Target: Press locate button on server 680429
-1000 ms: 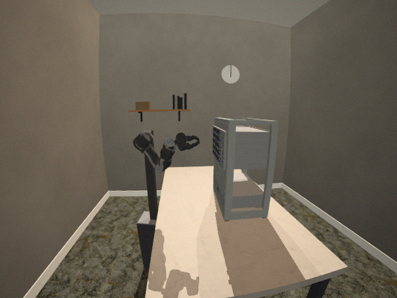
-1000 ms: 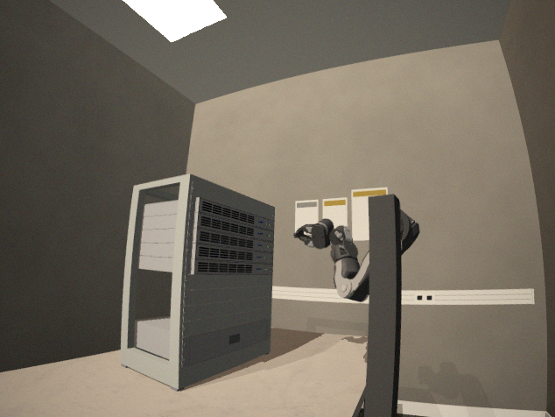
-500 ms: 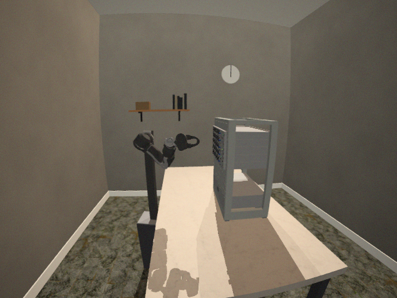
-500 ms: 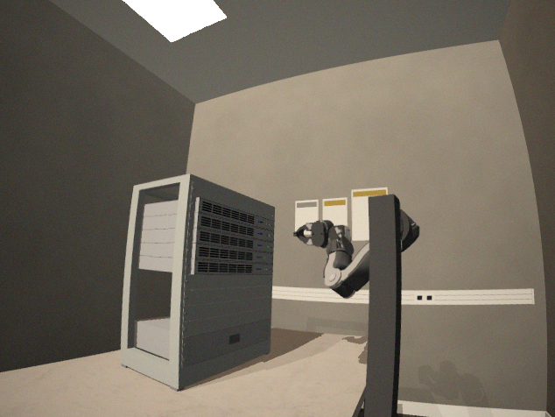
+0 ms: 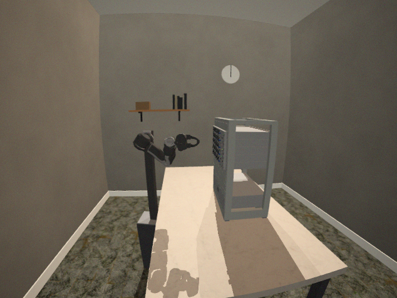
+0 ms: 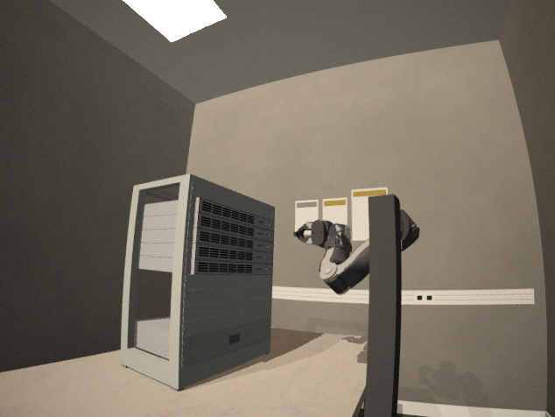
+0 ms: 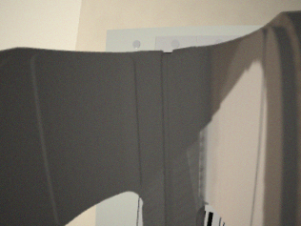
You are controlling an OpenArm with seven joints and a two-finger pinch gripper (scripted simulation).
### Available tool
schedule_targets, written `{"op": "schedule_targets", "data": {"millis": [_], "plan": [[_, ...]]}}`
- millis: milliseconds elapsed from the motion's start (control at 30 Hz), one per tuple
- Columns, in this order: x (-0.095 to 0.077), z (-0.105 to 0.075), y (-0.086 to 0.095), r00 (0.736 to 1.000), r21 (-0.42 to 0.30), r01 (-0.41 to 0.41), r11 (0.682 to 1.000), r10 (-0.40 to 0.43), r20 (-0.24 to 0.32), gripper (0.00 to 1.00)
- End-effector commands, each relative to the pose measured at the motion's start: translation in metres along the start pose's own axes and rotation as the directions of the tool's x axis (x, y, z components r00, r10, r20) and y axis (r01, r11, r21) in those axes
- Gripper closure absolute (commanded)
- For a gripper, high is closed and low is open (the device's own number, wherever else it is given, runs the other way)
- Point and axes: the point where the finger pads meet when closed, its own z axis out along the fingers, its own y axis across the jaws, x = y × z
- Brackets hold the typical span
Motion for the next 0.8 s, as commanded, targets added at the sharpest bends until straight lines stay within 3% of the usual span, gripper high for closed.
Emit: {"op": "schedule_targets", "data": {"millis": [0,767], "plan": [[0.0009,-0.0009,-0.0004,0.989,-0.005,-0.053,0.999,0.053,0.141,1.0],[0.0009,-0.0009,-0.0004,0.987,-0.009,-0.081,0.997,0.082,0.141,1.0]]}}
